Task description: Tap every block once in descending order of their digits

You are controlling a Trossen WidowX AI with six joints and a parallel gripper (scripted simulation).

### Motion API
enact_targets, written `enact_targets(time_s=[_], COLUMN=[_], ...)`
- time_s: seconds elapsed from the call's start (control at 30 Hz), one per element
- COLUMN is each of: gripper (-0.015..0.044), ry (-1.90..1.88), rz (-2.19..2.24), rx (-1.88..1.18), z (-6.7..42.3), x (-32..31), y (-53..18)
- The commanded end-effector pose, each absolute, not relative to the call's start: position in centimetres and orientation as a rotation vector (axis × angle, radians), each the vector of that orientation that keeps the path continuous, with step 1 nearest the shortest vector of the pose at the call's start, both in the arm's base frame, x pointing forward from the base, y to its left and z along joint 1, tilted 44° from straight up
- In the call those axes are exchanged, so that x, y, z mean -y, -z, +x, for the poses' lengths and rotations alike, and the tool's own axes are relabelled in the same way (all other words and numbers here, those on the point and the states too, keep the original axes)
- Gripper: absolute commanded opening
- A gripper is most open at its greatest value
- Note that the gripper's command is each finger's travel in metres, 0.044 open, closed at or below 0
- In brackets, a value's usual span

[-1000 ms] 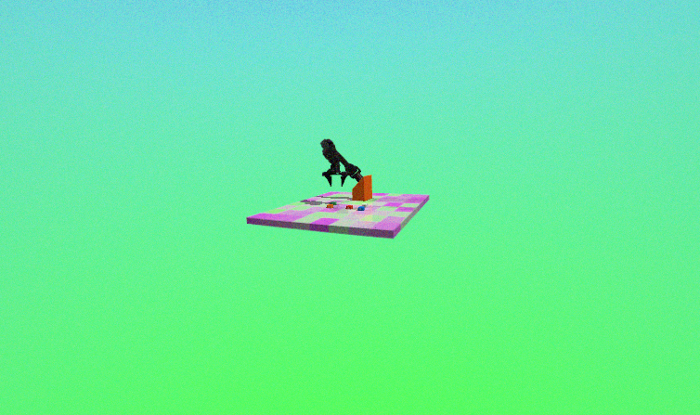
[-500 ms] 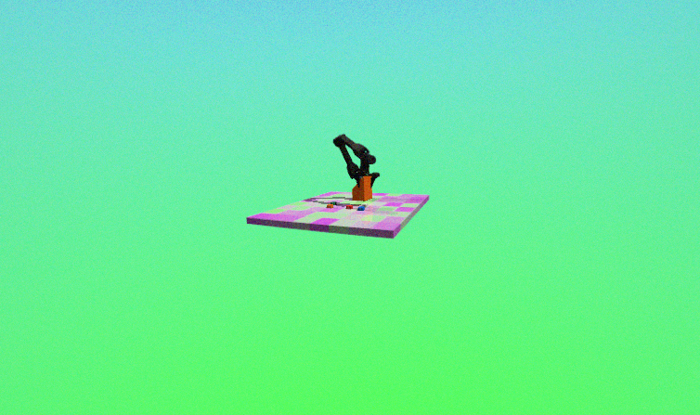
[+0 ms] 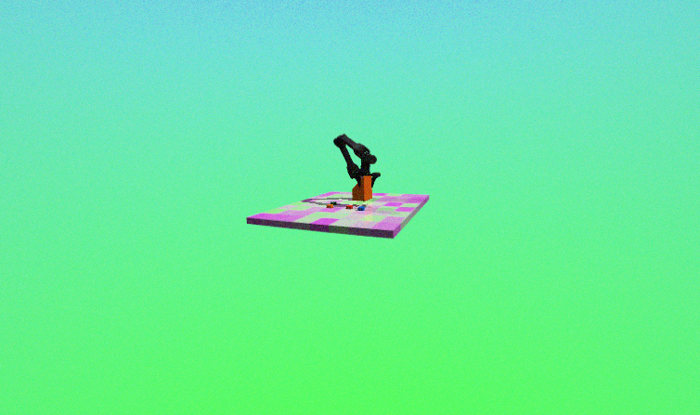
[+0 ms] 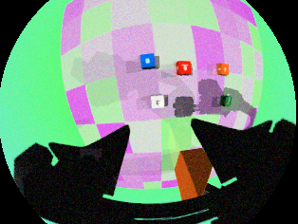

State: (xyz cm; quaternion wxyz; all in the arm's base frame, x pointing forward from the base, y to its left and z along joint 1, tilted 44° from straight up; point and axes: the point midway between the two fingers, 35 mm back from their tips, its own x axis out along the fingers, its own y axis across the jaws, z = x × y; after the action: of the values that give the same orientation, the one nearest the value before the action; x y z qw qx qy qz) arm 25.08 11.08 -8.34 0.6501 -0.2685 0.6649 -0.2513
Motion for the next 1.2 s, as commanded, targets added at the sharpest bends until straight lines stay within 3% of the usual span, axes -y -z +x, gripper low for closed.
enact_targets(time_s=[0.0,0.13,0.53,1.17], gripper=[0.04,0.04,0.04,0.04], ry=[0.572,0.571,0.574,0.574], rz=[-0.602,-0.602,-0.6,-0.6], rx=[-1.514,-1.514,-1.507,-1.506], z=[25.0,25.7,36.5,36.6], x=[-11.1,-11.3,-12.1,-12.0], y=[8.4,8.5,9.3,9.3])
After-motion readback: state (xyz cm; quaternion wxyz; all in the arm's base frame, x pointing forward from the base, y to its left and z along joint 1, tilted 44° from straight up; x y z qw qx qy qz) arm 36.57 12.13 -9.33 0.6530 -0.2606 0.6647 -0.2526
